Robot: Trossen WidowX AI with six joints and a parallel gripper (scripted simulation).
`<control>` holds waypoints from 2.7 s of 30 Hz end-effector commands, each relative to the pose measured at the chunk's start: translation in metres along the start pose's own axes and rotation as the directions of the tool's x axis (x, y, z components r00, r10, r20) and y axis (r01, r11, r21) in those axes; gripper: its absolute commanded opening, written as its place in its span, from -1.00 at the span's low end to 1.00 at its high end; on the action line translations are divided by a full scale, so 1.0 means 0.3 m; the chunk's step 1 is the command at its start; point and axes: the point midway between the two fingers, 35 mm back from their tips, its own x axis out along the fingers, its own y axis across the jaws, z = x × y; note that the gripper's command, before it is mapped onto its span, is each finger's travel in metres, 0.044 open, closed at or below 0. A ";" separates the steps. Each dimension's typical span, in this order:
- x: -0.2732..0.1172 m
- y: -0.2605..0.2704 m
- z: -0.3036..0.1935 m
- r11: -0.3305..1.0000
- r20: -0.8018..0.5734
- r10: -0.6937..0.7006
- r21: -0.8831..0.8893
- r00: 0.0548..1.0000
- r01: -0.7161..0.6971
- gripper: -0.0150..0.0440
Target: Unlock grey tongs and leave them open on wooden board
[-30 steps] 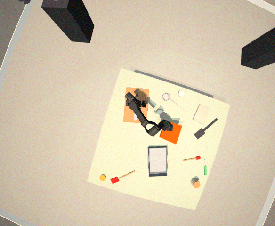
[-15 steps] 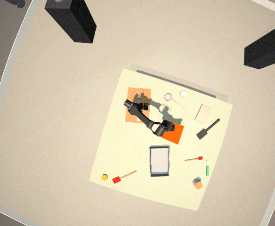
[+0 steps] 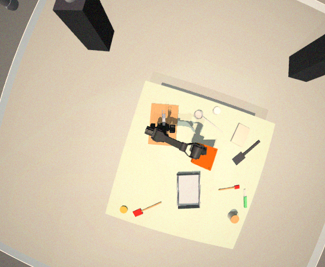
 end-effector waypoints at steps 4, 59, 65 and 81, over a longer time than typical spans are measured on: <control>-0.063 0.007 -0.036 0.999 -0.160 -0.029 0.037 0.987 0.035 -1.00; -0.176 0.017 -0.096 0.984 -0.391 -0.099 0.096 0.915 0.148 -1.00; -0.135 0.012 -0.074 0.992 -0.314 -0.072 0.073 0.947 0.100 -1.00; -0.015 0.004 -0.012 1.000 -0.042 -0.005 0.011 0.999 0.005 -1.00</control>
